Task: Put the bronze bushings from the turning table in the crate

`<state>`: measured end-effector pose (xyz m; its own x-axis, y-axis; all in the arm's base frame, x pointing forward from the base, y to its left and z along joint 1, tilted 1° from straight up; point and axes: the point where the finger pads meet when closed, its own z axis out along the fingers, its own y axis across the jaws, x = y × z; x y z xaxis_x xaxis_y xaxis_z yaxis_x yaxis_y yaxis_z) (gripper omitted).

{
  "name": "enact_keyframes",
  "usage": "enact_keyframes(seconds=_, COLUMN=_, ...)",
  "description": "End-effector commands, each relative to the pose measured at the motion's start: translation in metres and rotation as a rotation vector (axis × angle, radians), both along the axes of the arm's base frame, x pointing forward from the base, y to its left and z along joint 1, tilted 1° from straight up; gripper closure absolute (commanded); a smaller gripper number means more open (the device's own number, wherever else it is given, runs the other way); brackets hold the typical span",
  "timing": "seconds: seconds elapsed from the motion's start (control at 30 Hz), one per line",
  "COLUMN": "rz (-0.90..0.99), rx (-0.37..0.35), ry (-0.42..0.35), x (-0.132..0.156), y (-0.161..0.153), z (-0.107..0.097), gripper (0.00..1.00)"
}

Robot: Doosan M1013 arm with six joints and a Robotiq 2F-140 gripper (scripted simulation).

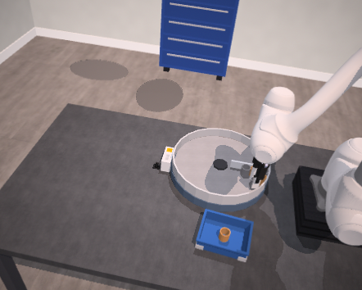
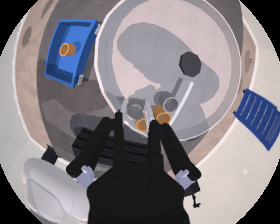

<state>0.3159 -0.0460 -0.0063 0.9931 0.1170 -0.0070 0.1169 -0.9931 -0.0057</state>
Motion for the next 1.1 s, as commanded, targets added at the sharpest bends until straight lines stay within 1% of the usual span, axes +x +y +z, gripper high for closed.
enact_keyframes(seconds=0.0, rz=-0.002, rx=0.004, ry=0.000, x=-0.0010, y=0.0009, z=-0.0028, gripper=0.72)
enact_keyframes(seconds=1.03, rz=-0.002, rx=0.004, ry=0.000, x=-0.0010, y=0.0009, z=-0.0028, gripper=0.72)
enact_keyframes(seconds=1.07, rz=-0.002, rx=0.004, ry=0.000, x=-0.0010, y=0.0009, z=-0.0028, gripper=1.00)
